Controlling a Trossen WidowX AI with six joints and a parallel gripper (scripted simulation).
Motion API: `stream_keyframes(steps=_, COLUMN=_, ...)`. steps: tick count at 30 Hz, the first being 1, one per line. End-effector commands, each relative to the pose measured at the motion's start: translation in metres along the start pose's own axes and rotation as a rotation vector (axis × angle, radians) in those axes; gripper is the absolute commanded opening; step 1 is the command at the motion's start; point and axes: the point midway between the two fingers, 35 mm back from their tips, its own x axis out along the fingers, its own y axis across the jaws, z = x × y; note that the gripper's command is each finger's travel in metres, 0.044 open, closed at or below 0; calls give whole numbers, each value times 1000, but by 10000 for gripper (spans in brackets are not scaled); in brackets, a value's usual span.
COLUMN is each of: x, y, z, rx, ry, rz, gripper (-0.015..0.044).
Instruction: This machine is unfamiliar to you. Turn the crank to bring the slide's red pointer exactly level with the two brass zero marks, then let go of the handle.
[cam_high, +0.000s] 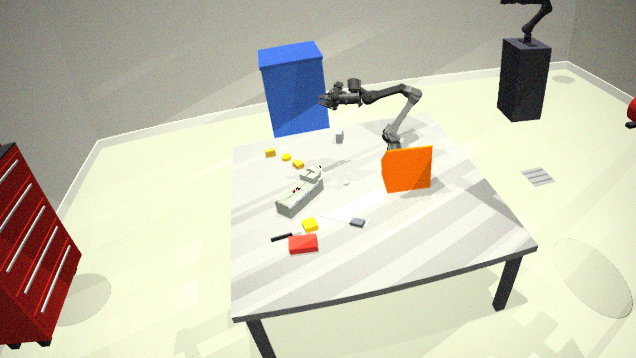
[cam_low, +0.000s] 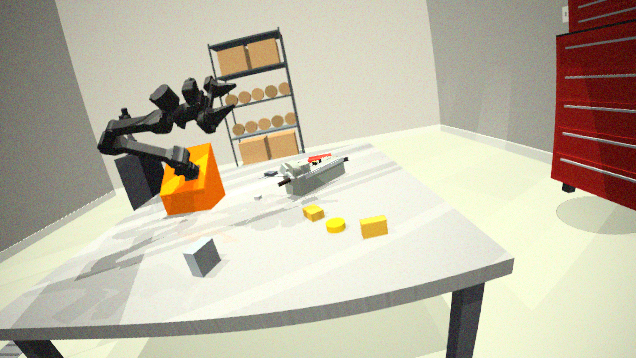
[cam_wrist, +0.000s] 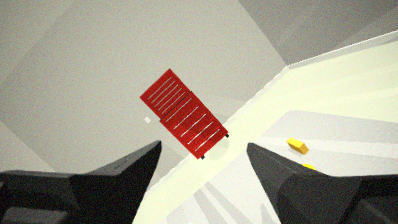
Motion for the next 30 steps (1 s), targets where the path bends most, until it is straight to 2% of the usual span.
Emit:
stream_keyframes(steps=1, x=1, y=0, z=-1, rx=0, ry=4, rz=-1, gripper=426)
stream_keyframes(steps=2, x=3, y=0, z=-3, rx=-1, ry=14, rz=-4, gripper=440)
stream_keyframes(steps=16, x=55, y=13, z=-73, rx=-56, ry=313, rz=-74, gripper=440)
stream_keyframes(steps=30, x=87, y=35, z=-154, rx=-201, ry=598, rz=-140, gripper=440)
